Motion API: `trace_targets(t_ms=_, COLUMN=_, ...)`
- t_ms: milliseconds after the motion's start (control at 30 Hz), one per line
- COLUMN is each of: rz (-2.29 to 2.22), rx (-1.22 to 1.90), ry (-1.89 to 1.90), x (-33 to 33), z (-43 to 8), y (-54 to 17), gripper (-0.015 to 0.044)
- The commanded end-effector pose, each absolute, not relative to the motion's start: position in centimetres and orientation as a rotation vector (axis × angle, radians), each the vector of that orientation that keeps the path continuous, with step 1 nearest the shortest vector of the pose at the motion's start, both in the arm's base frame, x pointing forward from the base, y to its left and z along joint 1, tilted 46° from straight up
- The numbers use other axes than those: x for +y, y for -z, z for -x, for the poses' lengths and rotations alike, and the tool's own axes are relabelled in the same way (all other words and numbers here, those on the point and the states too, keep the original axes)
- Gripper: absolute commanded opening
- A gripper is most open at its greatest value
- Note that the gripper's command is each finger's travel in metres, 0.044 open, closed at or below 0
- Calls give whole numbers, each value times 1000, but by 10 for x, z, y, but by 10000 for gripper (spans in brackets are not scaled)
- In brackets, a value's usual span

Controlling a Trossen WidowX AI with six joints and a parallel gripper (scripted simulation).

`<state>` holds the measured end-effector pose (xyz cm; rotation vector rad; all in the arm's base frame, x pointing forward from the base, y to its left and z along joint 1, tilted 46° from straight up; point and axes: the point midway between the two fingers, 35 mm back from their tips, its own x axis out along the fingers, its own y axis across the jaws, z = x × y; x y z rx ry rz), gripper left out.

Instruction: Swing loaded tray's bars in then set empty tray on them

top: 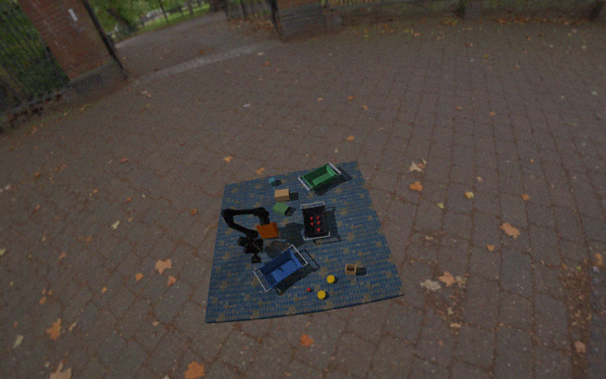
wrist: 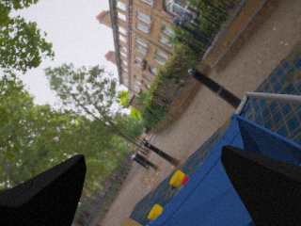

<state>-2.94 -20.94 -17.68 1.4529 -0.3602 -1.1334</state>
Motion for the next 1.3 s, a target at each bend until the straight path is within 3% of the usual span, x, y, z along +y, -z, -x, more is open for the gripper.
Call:
trace_targets(t_ms=0, rz=-1453, rx=-360, ry=1133, x=-209, z=29, y=177, gripper=374)
trace_targets(t_ms=367, rz=-1456, rx=-343, ry=1140, x=-237, z=34, y=154, gripper=85)
trace_targets(t_ms=533, rz=-1447, rx=-363, ry=1133, x=-277, z=28, y=111, gripper=82)
trace_targets(t_ms=633, rz=-1446, rx=-261, ry=1095, x=-266, z=24, y=149, gripper=82)
trace_targets(t_ms=933, rz=-1398, rx=255, ry=774, x=-307, z=-67, y=199, gripper=82)
trace_targets(t_ms=1267, rz=-1315, rx=568, ry=541, x=-310, z=-142, y=208, gripper=82)
